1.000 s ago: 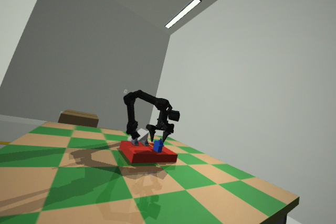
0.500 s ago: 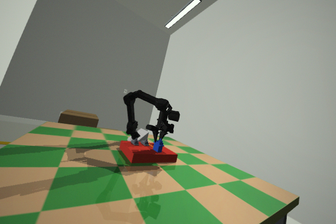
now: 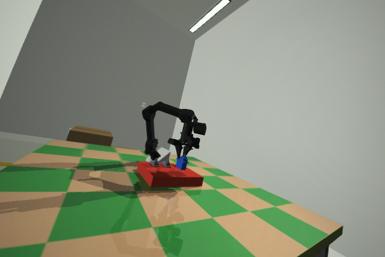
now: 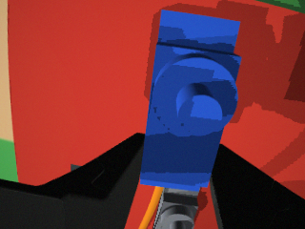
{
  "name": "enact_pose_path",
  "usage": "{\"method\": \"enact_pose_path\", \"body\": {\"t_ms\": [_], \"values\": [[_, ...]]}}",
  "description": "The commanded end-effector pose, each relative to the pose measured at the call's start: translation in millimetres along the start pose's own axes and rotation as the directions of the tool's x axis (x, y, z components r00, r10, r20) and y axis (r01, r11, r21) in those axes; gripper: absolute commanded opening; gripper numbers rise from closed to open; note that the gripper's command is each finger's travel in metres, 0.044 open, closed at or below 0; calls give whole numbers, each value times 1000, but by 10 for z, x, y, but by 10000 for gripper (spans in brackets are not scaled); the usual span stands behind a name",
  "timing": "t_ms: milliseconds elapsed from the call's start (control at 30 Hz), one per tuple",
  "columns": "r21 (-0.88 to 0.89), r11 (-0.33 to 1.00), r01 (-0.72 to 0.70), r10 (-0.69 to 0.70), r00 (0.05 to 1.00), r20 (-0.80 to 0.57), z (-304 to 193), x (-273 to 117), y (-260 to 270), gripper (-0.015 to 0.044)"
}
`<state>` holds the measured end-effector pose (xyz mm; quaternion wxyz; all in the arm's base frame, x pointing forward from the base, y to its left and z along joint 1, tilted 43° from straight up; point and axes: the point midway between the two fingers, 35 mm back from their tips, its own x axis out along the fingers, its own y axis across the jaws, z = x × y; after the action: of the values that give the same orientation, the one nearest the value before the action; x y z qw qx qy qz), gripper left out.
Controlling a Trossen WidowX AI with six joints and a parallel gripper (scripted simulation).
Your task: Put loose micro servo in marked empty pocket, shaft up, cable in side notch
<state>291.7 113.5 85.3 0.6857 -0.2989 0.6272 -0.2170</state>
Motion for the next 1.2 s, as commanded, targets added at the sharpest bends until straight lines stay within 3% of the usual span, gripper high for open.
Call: {"method": "enact_pose_path", "body": {"t_ms": [0,500,867,1167], "values": [[3,1000,-4,4,1000,2,8,-56,-4,0],[3,1000,-5,5,1000,1,-162,-56,43,0],[3,1000,-7,7,1000,1,-141,-60,516,0],[3,1000,-7,7,1000,1,-208,-61,530,0]]}}
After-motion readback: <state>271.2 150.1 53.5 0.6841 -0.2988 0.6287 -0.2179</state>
